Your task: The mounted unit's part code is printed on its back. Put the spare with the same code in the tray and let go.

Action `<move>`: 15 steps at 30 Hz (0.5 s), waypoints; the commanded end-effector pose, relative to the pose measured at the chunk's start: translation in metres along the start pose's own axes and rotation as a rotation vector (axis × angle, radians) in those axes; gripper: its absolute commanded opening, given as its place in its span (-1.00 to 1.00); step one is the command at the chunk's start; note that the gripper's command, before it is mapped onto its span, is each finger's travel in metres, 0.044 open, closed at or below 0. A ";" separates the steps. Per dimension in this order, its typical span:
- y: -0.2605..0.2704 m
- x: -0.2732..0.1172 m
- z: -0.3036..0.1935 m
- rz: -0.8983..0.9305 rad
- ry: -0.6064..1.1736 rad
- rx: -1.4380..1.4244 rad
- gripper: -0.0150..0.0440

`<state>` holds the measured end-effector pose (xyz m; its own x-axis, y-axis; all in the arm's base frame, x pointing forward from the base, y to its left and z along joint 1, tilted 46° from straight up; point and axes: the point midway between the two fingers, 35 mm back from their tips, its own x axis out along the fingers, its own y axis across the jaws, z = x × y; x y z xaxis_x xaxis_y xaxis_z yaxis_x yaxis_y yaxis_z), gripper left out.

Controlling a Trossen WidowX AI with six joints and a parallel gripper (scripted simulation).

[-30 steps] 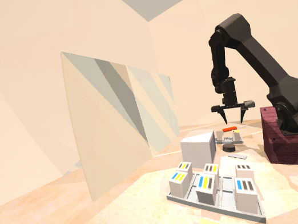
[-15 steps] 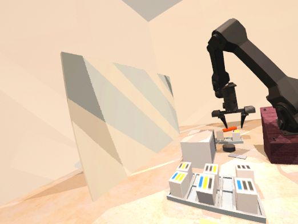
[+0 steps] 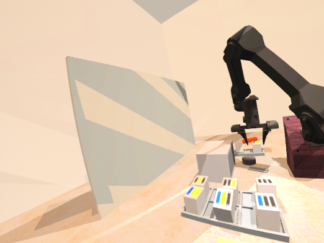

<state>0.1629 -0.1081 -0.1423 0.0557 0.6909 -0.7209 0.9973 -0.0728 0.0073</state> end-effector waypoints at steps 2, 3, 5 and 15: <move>-0.003 0.011 -0.004 -0.001 0.012 0.007 0.53; -0.003 0.012 -0.004 -0.001 0.012 0.007 0.53; -0.003 0.016 -0.004 -0.001 0.013 0.007 0.53; -0.004 0.023 -0.005 -0.001 0.014 0.007 0.53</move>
<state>0.1618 -0.0919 -0.1551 0.0536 0.6946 -0.7174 0.9974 -0.0715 0.0052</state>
